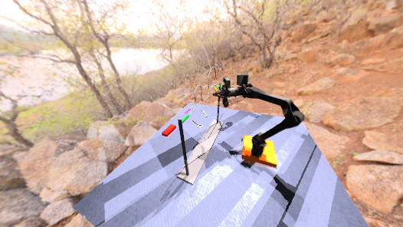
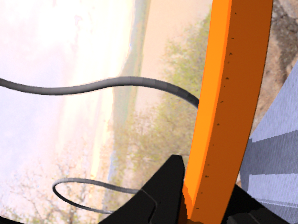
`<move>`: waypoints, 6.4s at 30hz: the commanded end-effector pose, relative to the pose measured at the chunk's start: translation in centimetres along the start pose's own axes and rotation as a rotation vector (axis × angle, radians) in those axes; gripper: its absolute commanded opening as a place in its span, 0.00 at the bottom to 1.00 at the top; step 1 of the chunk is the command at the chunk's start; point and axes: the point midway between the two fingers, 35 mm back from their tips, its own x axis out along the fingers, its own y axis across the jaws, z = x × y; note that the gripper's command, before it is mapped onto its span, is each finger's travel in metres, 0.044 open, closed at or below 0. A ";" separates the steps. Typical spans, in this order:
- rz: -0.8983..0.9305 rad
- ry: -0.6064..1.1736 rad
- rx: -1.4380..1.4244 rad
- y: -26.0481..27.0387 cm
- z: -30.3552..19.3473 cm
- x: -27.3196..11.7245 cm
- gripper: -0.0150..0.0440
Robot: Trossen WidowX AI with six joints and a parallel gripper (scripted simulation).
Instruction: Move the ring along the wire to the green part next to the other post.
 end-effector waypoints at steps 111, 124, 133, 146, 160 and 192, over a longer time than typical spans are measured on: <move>-0.329 -0.018 -0.470 4.9 2.0 -1.4 0.00; -0.431 -0.031 -0.626 4.3 2.4 -1.6 0.00; -0.507 -0.043 -0.745 4.0 2.7 -1.8 0.00; -0.605 -0.060 -0.903 3.5 3.2 -2.1 0.00; -0.704 -0.076 -1.073 3.2 3.8 -2.4 0.00; -0.919 -0.111 -1.466 3.0 5.3 -3.3 0.00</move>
